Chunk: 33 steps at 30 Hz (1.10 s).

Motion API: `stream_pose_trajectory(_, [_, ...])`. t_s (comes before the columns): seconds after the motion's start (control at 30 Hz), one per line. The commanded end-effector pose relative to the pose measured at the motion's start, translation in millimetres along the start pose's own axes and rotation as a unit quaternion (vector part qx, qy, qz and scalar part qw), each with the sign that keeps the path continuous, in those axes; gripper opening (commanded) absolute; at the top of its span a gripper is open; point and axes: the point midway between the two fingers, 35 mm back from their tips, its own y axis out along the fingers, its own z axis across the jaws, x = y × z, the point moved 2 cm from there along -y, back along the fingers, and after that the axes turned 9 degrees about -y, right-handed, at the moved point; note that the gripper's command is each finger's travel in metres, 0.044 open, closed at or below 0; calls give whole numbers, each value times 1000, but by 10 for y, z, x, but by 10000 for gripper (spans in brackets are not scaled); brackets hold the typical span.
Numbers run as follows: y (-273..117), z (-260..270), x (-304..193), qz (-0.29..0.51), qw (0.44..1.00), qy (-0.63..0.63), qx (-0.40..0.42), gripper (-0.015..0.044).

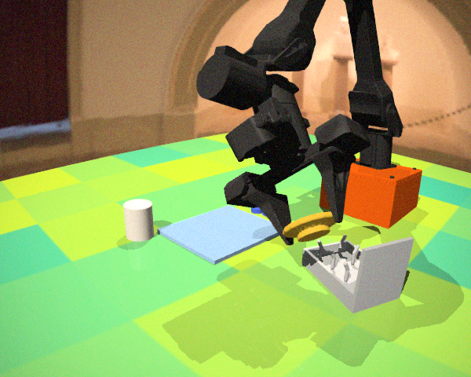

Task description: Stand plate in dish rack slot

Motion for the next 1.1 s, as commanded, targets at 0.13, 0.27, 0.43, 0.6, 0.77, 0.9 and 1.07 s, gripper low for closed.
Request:
stream_pose_trajectory(0.13, [86,-88,-67,-60,994,-74,53,0])
stream_pose_trajectory(0.27, [109,-122,-113,-95,985,-119,76,0])
stream_pose_trajectory(0.43, [114,-148,-185,-142,969,-176,100,0])
stream_pose_trajectory(0.6, [94,-154,-273,-189,946,-234,119,0])
stream_pose_trajectory(0.77, [51,-139,-376,-236,917,-293,133,0])
stream_pose_trajectory(0.9, [2,-111,-468,-274,889,-339,140,0])
stream_pose_trajectory(1.07, [-75,-58,-594,-319,849,-396,144,0])
